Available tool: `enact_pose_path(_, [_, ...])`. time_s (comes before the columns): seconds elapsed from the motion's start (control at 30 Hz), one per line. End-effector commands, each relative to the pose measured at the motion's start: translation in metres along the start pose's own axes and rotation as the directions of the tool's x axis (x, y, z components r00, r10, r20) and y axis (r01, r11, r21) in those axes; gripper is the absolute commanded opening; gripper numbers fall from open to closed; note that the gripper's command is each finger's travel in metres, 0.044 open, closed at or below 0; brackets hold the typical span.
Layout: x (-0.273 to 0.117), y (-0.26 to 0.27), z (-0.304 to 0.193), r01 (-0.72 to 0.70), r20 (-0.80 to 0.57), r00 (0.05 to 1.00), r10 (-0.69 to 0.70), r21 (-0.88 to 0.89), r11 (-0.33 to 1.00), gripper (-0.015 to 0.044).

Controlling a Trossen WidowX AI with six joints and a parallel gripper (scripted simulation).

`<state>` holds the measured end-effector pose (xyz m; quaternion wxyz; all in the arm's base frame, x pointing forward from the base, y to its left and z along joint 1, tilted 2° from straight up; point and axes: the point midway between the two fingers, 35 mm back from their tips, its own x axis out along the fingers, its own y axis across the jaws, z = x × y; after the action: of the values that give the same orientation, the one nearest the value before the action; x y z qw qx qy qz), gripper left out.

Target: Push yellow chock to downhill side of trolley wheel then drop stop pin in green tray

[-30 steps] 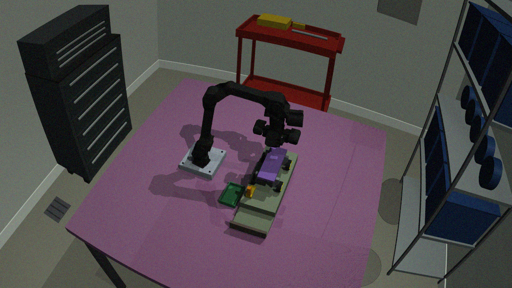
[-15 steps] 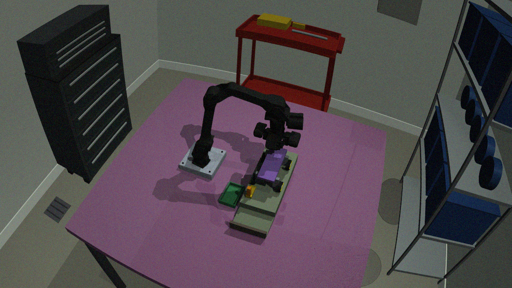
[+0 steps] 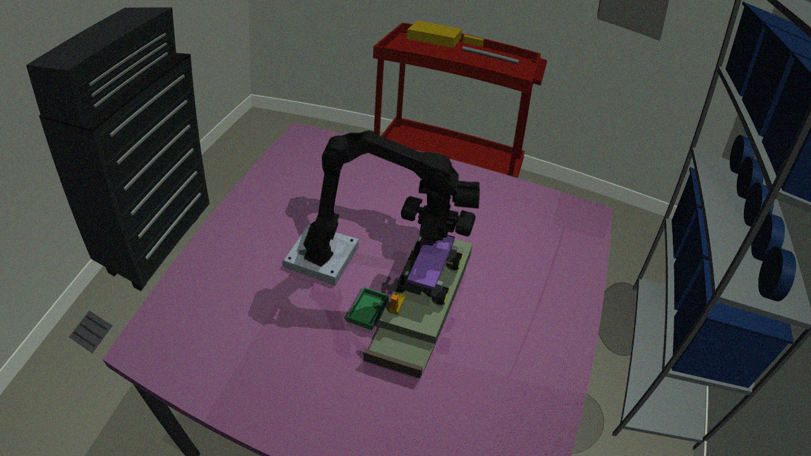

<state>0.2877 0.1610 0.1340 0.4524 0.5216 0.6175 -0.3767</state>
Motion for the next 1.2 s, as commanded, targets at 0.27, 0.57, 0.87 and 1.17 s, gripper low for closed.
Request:
enact_pose_path(0.27, [0.0,0.0,0.0,0.0,0.0,1.0,0.0,0.0,1.0,0.0])
enact_pose_path(0.57, [-0.007,-0.001,-0.001,0.005,-0.001,1.0,-0.005,0.005,1.0,0.0])
enact_pose_path(0.87, [-0.012,-0.003,-0.001,0.005,-0.001,1.0,-0.005,0.005,1.0,0.0])
enact_pose_path(1.17, [-0.018,-0.003,-0.002,0.005,-0.001,1.0,-0.005,0.005,1.0,0.0])
